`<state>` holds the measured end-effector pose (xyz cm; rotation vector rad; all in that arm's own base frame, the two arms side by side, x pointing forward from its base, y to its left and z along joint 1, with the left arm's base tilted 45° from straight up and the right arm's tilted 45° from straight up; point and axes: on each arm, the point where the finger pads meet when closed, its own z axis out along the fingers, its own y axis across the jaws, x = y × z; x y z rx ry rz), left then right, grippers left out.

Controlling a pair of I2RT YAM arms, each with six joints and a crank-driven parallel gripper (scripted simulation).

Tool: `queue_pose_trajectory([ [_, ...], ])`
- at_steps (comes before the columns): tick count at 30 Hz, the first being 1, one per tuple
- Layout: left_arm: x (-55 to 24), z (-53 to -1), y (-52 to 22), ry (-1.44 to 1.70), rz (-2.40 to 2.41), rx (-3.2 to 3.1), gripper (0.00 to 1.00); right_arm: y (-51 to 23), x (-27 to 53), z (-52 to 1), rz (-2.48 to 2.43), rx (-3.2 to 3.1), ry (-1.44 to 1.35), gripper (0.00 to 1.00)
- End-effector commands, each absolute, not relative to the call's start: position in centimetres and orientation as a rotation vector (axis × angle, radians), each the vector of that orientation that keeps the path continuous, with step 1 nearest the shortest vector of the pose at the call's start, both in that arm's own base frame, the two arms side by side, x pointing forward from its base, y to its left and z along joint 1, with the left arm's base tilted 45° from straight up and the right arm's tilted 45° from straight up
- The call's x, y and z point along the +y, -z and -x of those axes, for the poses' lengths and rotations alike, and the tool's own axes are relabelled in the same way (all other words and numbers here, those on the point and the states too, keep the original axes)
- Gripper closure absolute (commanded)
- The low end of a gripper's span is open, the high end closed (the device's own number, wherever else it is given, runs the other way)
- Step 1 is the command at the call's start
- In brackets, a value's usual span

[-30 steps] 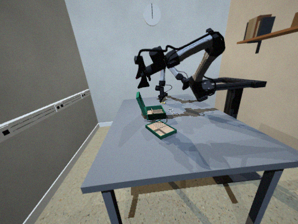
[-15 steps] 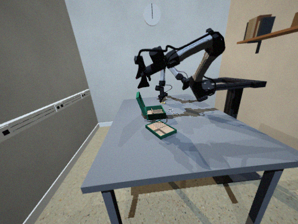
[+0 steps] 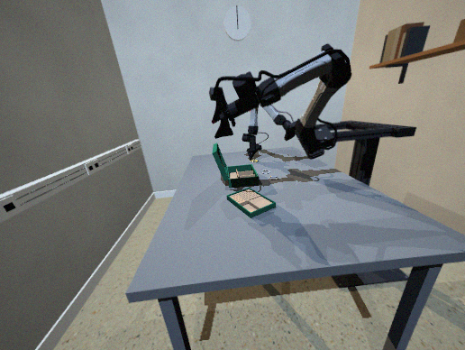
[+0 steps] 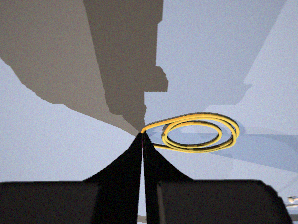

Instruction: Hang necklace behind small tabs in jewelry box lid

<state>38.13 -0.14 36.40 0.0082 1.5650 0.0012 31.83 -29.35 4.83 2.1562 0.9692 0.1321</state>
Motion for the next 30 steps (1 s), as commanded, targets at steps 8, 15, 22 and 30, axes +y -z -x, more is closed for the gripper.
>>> queue_pose_trajectory([
  [8,-0.3,-37.5,-39.7,0.009,-0.015,1.482,0.00,-5.8,-28.5,-31.7,-2.149,0.971,-0.134,1.00],
  [15,-0.3,-37.5,-39.7,0.009,-0.015,1.482,0.00,-6.7,-27.9,-31.3,-2.145,0.968,-0.135,1.00],
  [22,-0.3,-37.5,-39.7,0.009,-0.015,1.482,0.00,-7.4,-27.5,-31.0,-2.143,0.965,-0.136,1.00],
  [30,-0.3,-37.5,-39.7,0.009,-0.015,1.482,0.00,-8.3,-26.6,-30.4,-2.145,0.965,-0.134,1.00],
])
